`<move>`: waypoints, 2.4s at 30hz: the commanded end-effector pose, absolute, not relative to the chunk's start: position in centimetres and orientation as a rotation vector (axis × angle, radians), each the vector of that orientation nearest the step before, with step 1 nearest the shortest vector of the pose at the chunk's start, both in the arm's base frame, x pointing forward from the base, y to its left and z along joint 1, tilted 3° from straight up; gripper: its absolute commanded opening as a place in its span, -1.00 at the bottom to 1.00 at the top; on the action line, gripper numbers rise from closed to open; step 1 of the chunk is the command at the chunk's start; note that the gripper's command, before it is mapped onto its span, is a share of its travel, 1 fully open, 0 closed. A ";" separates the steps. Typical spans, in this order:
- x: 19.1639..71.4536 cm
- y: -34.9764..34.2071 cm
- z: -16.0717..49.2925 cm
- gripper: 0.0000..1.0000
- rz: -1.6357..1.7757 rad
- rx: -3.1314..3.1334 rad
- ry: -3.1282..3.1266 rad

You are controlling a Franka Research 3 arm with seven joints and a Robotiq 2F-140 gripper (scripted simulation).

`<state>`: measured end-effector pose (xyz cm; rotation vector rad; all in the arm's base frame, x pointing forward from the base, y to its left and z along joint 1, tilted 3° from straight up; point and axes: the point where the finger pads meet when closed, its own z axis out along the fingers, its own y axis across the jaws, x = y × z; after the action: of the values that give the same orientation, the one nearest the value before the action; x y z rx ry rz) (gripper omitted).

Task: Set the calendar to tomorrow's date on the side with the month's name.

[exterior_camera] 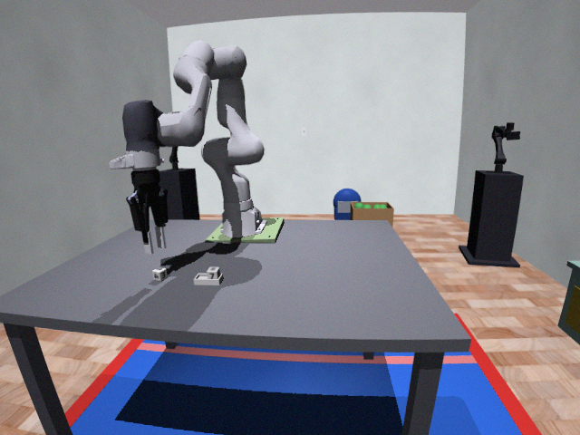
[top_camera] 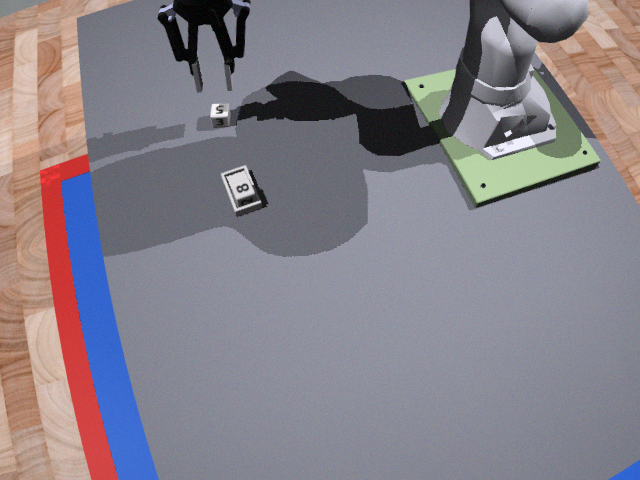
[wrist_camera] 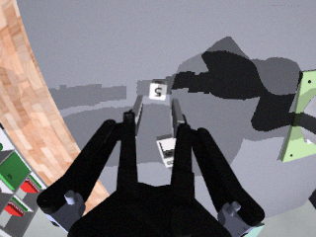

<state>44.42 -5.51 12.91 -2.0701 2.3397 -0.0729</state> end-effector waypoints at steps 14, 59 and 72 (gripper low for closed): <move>44.4 -5.5 11.4 -0.44 -0.076 -2.066 2.346; 44.6 -5.6 7.7 -0.44 -0.076 -2.066 2.346; 44.6 -5.6 7.7 -0.44 -0.076 -2.066 2.346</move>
<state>44.64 -5.55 7.84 -2.0661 2.3463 -0.0779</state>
